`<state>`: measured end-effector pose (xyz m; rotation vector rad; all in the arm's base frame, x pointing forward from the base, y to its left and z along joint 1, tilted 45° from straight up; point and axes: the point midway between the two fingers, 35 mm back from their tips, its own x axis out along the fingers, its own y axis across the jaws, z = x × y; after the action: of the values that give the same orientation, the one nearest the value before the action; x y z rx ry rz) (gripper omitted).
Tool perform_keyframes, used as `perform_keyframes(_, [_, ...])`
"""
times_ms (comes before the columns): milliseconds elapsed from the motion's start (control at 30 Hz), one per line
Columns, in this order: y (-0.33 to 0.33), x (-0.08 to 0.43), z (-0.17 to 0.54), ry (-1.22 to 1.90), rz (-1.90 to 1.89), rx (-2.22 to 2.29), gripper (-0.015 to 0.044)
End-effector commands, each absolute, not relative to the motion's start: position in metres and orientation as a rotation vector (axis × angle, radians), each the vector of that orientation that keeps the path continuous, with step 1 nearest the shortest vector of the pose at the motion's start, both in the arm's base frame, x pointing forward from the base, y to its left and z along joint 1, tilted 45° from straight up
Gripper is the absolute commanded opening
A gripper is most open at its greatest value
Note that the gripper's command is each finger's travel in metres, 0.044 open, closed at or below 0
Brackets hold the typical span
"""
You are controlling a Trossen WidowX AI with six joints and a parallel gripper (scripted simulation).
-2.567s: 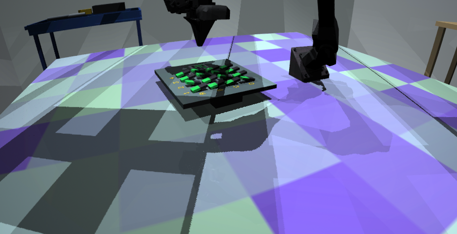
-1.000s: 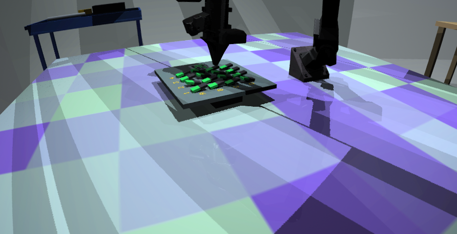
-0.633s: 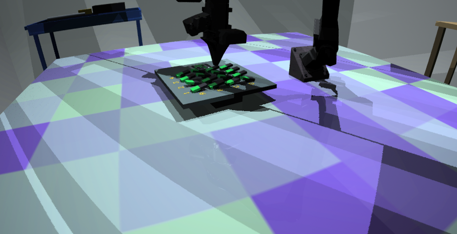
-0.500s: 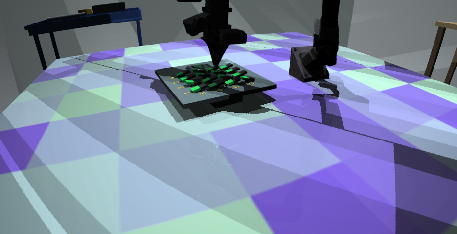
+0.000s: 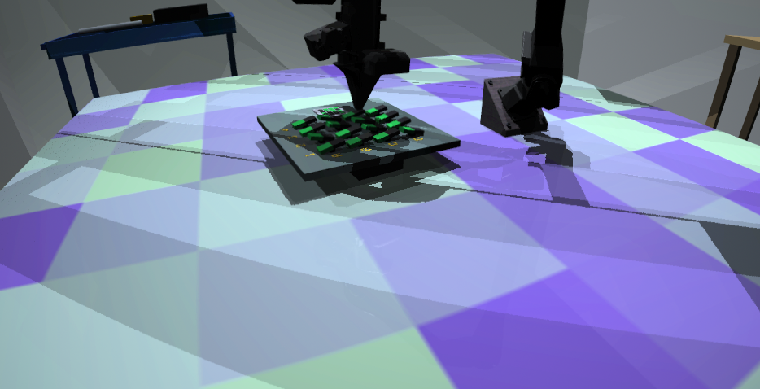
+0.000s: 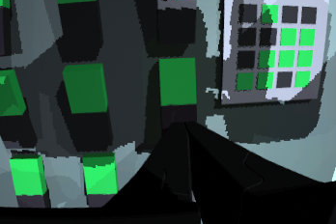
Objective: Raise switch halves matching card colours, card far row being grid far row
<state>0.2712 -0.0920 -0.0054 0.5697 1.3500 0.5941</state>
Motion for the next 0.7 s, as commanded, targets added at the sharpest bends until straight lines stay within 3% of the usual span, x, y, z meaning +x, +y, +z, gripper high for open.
perform_keyframes(0, [-0.0907,0.2713,-0.0059,1.349,0.593,0.579,0.0000])
perform_keyframes(667, [-0.0888,0.2716,-0.0078,1.349,0.593,0.579,0.0000])
